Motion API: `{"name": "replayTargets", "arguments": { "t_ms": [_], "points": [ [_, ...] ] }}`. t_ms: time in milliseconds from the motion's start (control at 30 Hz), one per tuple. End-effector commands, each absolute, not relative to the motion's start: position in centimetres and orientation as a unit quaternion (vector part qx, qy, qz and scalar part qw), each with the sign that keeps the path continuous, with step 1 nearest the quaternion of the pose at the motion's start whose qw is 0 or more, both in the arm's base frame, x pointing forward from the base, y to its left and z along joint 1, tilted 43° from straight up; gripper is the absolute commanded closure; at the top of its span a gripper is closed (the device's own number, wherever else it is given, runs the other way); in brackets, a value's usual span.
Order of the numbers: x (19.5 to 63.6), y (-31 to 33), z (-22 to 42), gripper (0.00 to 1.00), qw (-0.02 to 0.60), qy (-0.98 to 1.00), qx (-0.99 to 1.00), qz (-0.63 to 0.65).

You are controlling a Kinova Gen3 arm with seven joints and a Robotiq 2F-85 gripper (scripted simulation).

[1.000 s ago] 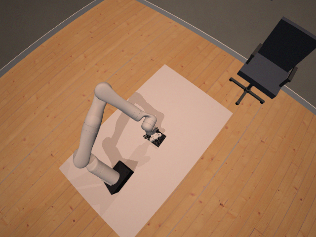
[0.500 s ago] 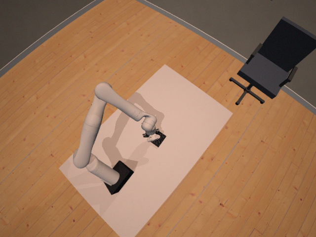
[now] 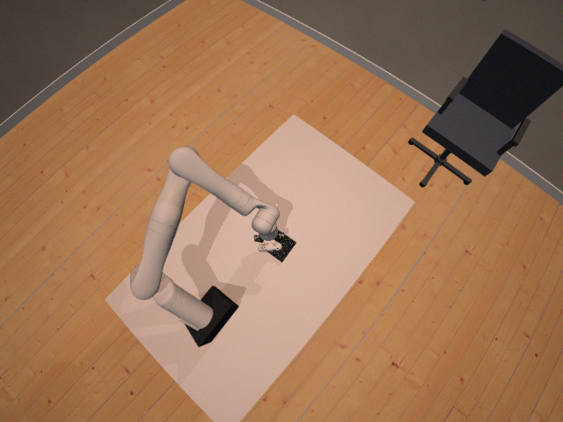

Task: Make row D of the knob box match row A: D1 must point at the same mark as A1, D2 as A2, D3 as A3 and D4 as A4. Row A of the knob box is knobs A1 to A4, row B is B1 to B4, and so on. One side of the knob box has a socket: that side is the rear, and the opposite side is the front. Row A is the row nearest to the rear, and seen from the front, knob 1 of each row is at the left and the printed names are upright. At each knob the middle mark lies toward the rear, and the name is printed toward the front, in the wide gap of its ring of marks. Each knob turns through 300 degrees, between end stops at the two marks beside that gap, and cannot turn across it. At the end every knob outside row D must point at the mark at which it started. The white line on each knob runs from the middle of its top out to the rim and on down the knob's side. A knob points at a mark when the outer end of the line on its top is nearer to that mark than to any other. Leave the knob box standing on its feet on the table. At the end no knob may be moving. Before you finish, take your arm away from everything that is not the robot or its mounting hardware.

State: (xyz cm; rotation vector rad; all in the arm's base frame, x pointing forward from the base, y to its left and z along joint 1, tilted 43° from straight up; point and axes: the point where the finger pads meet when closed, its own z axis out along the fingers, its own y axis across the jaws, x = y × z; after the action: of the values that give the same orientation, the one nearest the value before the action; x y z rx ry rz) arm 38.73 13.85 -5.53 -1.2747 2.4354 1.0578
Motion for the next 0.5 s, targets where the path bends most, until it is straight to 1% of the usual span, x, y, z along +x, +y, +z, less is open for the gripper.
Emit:
{"name": "replayTargets", "arguments": {
  "t_ms": [0,467],
  "points": [
    [38.71,13.89,-5.54,0.92,0.09,0.831,-0.416,0.359],
    [38.71,13.89,-5.54,0.92,0.05,0.871,-0.322,0.367]
  ]
}}
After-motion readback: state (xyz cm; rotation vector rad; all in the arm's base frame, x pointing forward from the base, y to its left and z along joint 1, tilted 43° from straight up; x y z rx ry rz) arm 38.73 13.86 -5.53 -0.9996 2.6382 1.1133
